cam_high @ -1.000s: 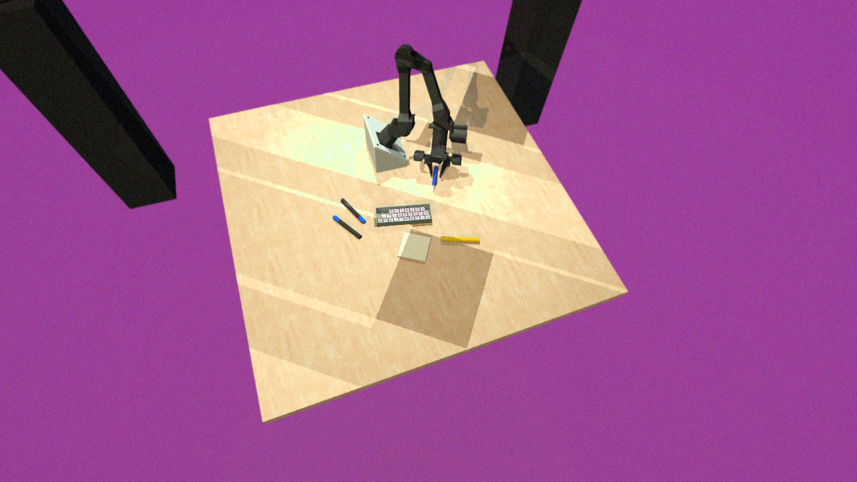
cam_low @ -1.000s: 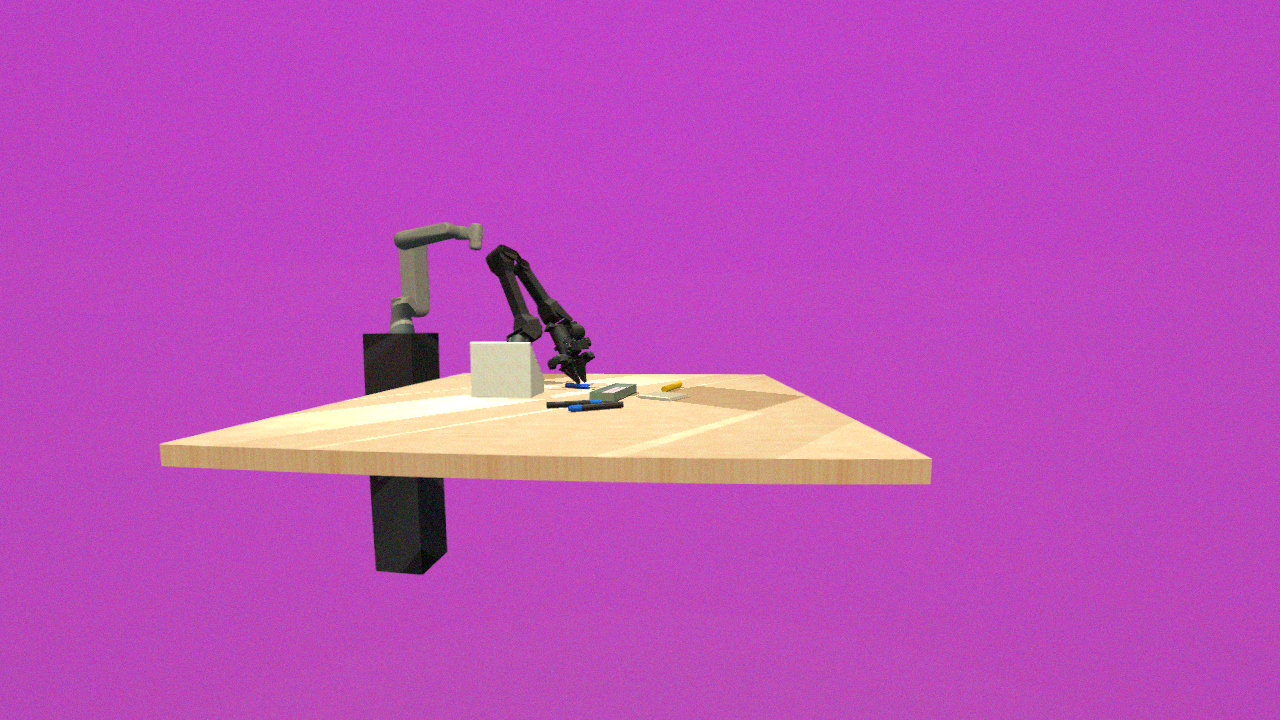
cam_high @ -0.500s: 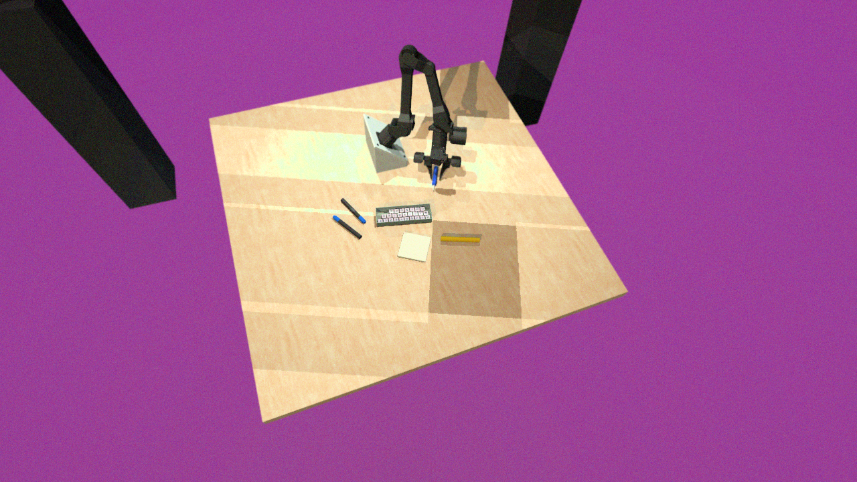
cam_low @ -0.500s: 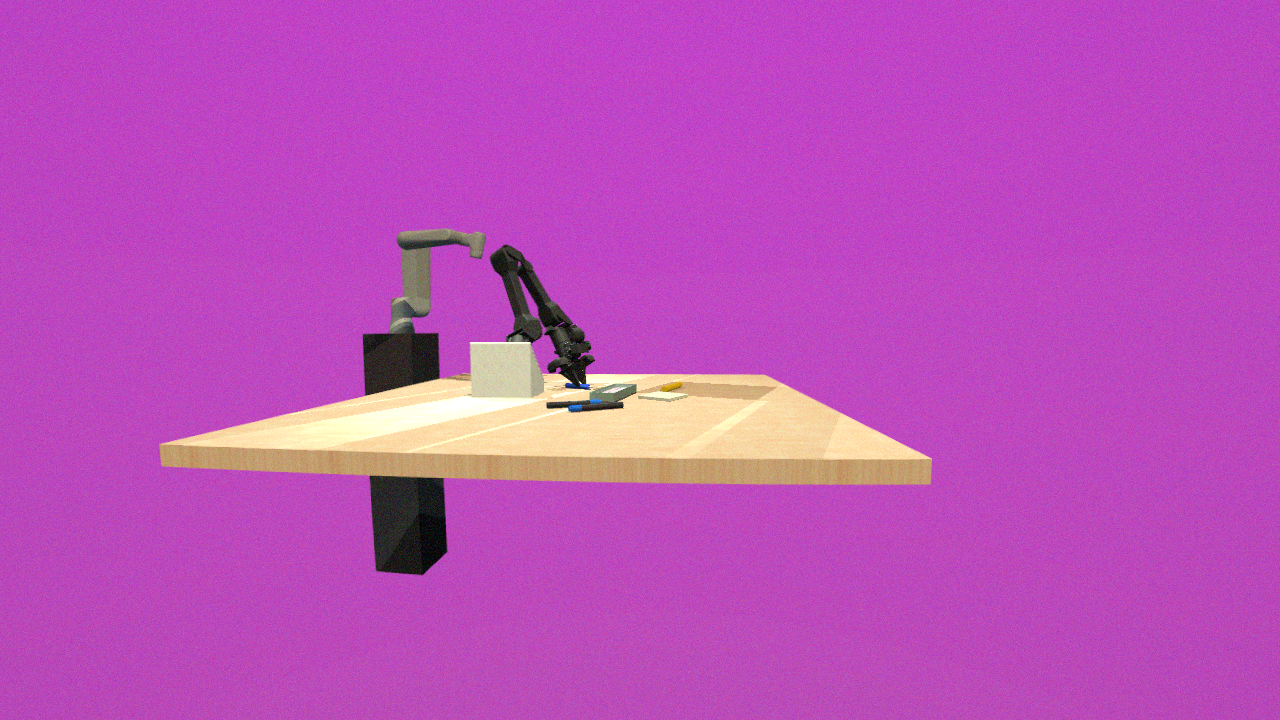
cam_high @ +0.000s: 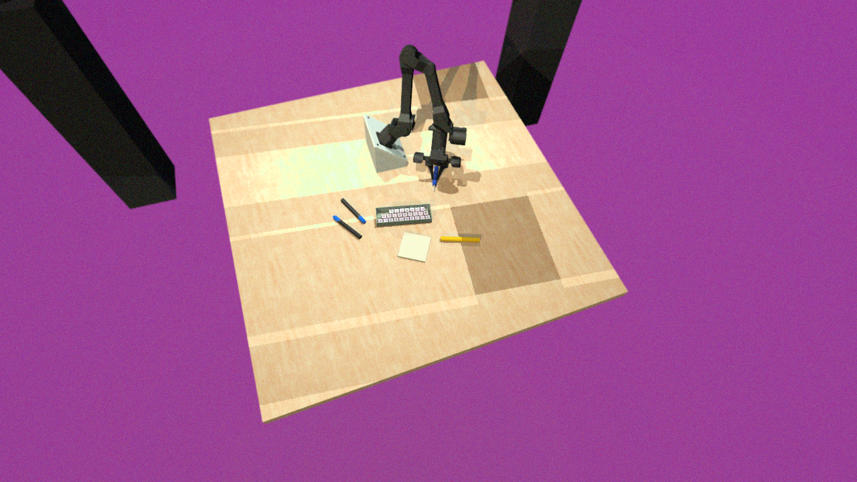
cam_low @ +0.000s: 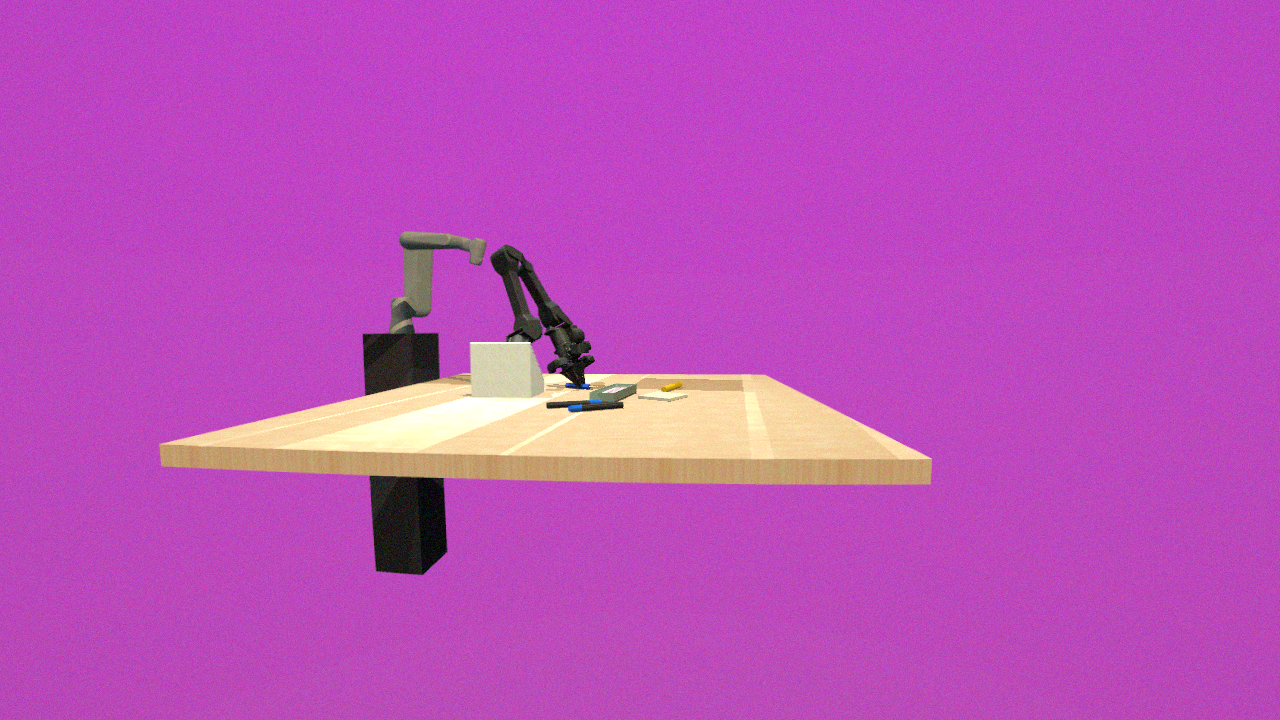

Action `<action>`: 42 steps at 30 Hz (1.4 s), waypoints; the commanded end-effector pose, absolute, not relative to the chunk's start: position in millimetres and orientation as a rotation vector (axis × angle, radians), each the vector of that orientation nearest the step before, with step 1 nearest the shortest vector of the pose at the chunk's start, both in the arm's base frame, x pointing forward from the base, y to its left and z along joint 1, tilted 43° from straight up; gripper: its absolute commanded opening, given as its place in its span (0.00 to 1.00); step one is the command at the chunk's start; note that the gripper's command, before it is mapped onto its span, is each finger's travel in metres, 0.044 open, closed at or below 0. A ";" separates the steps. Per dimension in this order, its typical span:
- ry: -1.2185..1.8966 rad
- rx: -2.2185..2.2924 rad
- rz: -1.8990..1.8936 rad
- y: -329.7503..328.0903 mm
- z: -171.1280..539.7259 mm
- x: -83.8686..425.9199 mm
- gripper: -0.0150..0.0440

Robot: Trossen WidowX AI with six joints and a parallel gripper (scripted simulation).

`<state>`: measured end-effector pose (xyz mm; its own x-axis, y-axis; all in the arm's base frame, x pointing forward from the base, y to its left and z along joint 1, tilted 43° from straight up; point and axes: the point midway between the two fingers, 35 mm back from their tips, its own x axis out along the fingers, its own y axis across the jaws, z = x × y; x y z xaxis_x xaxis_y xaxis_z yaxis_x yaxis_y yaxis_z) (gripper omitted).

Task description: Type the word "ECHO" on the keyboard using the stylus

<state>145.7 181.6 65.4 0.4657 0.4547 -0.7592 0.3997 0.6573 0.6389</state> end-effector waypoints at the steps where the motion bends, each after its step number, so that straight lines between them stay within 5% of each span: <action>1: 1.130 0.903 0.042 181.8 65.5 145.6 0.25; 42: 1.169 0.521 -0.004 135.0 108.9 180.5 0.25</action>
<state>173.7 136.9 106.9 0.4161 0.2926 -0.8610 0.2924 0.8535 0.4313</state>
